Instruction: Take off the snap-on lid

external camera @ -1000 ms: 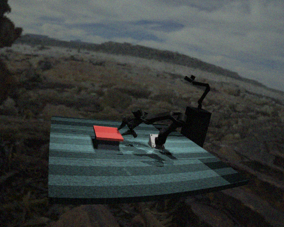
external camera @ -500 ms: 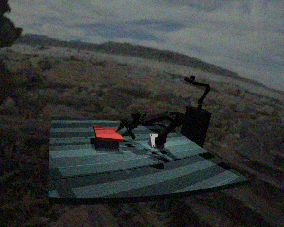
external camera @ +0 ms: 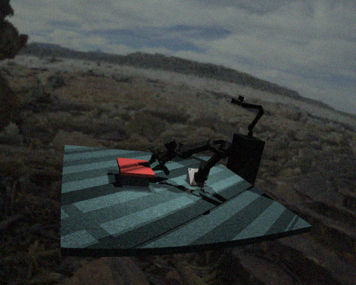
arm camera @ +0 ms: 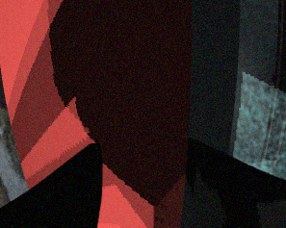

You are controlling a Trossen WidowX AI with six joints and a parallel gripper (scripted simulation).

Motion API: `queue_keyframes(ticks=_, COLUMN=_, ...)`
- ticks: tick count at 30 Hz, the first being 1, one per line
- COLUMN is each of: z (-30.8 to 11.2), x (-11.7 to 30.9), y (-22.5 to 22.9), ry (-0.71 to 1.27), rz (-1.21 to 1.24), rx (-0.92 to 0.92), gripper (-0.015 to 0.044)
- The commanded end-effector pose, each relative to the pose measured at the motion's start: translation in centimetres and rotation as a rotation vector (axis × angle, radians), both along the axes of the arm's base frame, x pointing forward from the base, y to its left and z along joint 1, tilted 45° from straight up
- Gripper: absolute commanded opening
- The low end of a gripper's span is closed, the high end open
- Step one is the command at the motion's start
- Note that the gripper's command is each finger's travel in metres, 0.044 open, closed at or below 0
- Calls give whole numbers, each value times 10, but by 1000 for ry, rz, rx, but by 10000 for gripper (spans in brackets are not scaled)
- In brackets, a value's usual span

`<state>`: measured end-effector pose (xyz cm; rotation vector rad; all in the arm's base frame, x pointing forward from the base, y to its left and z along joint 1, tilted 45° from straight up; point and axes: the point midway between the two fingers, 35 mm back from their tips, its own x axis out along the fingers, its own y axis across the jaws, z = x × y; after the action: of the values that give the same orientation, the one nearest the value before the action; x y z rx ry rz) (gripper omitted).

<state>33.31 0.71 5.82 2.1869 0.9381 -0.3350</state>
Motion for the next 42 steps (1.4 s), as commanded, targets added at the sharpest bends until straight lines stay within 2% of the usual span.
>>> queue_keyframes(ticks=1, z=0, x=0, y=0, ry=1, rz=-4, rx=0, gripper=17)
queue_keyframes(ticks=2, z=0, x=0, y=0, ry=1, rz=-4, rx=0, gripper=0)
queue_keyframes(ticks=42, z=5, x=-1, y=-6, ry=0, rz=0, rx=0, gripper=0)
